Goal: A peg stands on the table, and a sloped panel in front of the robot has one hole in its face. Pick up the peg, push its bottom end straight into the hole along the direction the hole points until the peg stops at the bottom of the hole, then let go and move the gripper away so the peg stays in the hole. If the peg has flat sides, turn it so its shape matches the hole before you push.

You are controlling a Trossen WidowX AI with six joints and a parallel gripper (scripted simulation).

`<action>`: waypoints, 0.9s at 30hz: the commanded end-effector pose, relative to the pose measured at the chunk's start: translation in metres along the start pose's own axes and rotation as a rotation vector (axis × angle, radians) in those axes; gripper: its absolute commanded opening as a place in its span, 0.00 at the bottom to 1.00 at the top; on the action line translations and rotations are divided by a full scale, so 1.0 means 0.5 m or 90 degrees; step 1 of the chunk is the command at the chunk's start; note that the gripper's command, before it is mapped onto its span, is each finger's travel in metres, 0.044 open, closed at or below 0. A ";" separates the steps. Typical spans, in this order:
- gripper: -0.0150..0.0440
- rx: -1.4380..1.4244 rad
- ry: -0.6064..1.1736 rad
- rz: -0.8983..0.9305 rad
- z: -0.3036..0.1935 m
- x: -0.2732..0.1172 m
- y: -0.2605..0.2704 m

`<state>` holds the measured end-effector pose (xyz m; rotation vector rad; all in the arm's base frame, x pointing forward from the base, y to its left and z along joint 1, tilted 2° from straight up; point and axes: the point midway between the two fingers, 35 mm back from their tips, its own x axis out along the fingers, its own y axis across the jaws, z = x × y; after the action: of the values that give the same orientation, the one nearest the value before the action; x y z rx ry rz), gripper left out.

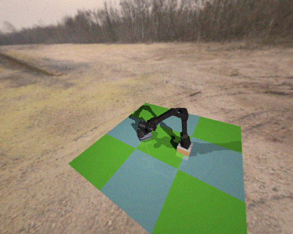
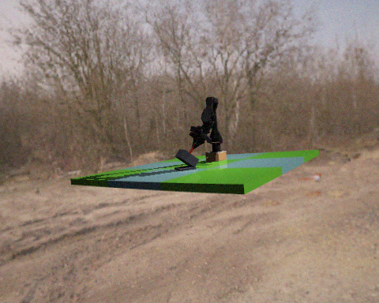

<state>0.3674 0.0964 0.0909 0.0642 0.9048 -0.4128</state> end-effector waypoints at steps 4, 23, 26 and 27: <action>0.25 -0.003 0.000 0.002 0.000 0.010 0.002; 0.25 -0.003 0.000 0.002 0.000 0.036 0.002; 0.25 -0.003 0.000 0.002 0.000 0.040 0.002; 0.25 -0.003 0.000 0.002 0.000 0.041 0.002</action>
<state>0.3776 0.0910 0.0764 0.0638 0.9041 -0.4130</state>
